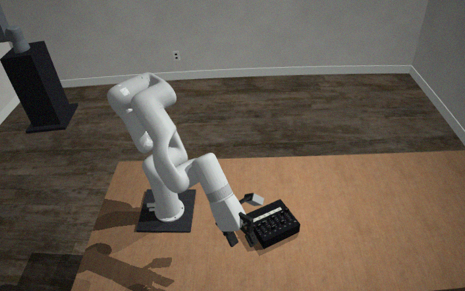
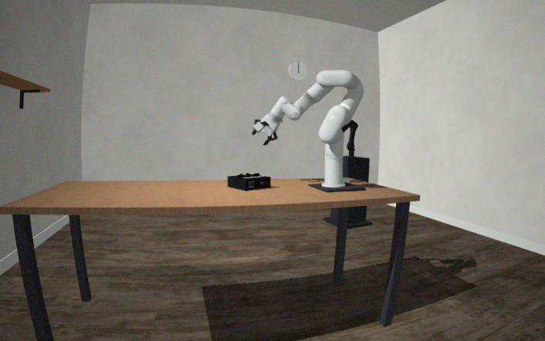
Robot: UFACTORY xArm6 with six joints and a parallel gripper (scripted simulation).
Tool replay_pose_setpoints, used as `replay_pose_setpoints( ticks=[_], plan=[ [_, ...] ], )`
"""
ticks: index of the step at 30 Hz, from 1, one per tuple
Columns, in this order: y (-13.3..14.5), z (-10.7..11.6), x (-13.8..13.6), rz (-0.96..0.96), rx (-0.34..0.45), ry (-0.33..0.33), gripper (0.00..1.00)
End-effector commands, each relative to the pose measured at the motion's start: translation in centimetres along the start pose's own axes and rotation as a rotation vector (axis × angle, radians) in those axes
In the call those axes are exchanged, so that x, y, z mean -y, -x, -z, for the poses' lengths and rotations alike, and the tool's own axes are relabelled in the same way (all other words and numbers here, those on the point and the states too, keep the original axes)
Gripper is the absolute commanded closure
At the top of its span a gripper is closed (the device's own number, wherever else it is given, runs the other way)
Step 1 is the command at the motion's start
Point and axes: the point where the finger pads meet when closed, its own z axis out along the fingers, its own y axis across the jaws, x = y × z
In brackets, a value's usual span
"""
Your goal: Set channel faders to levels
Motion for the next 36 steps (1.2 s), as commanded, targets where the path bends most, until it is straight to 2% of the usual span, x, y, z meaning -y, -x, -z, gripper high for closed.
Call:
replay_pose_setpoints(
  ticks=[1,19,21,24,26,27,30,31,34,35,36],
  plan=[
    [0.0,0.1,-0.2,0.0,0.0,0.004,0.0],
    [-0.1,0.0,-0.2,0.004,-0.002,-0.002,0.0],
    [-1.2,-0.3,-0.3,0.031,-0.018,-0.036,0.0],
    [-5.4,-0.9,-0.1,0.133,-0.081,-0.155,0.0],
    [-5.4,-0.9,-0.1,0.133,-0.081,-0.155,0.0],
    [-7.5,-1.0,0.1,0.183,-0.114,-0.209,0.0],
    [-7.5,-1.0,0.1,0.183,-0.114,-0.209,0.0],
    [-9.9,-0.9,0.5,0.24,-0.153,-0.268,0.0],
    [-9.9,-0.9,0.5,0.24,-0.153,-0.268,0.0],
    [-12.5,-0.6,1.1,0.302,-0.195,-0.327,0.0],
    [-12.5,-0.6,1.1,0.302,-0.195,-0.327,0.0]
  ],
)
